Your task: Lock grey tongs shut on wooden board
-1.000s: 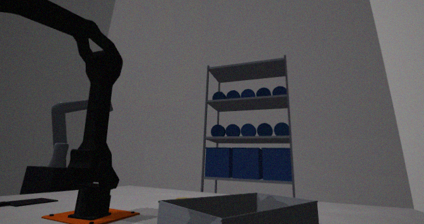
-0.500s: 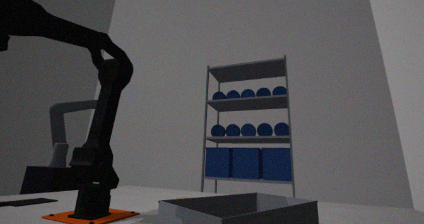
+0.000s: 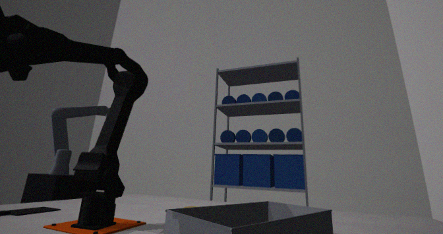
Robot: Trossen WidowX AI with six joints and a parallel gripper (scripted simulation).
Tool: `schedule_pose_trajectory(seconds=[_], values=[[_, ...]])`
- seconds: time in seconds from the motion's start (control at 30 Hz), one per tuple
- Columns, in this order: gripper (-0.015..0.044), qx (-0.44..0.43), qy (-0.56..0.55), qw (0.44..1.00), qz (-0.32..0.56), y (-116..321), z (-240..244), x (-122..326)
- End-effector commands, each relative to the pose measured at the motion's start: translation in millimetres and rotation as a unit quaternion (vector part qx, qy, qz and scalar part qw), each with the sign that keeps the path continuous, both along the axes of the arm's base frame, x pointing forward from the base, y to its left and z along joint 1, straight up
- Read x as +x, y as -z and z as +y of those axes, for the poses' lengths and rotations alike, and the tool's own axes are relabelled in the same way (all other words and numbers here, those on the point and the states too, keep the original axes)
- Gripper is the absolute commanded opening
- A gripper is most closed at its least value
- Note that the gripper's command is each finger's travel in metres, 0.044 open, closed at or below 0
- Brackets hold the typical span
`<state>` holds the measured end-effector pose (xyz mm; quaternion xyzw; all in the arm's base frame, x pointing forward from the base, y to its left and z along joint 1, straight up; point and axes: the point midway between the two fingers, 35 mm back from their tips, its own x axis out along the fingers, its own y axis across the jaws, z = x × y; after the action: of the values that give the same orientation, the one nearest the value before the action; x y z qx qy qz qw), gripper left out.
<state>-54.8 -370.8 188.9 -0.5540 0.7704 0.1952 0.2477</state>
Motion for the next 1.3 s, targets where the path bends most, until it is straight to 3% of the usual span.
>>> schedule_pose_trajectory(seconds=[0.0, 0.6, 1.27], values=[[-0.0150, -0.032, 0.002, 0.999, 0.010, -5, 4, 0], [-0.0150, -0.152, 0.010, 0.988, 0.035, -5, 33, 3], [-0.0150, -0.153, 0.010, 0.987, 0.036, -5, 33, 3]])
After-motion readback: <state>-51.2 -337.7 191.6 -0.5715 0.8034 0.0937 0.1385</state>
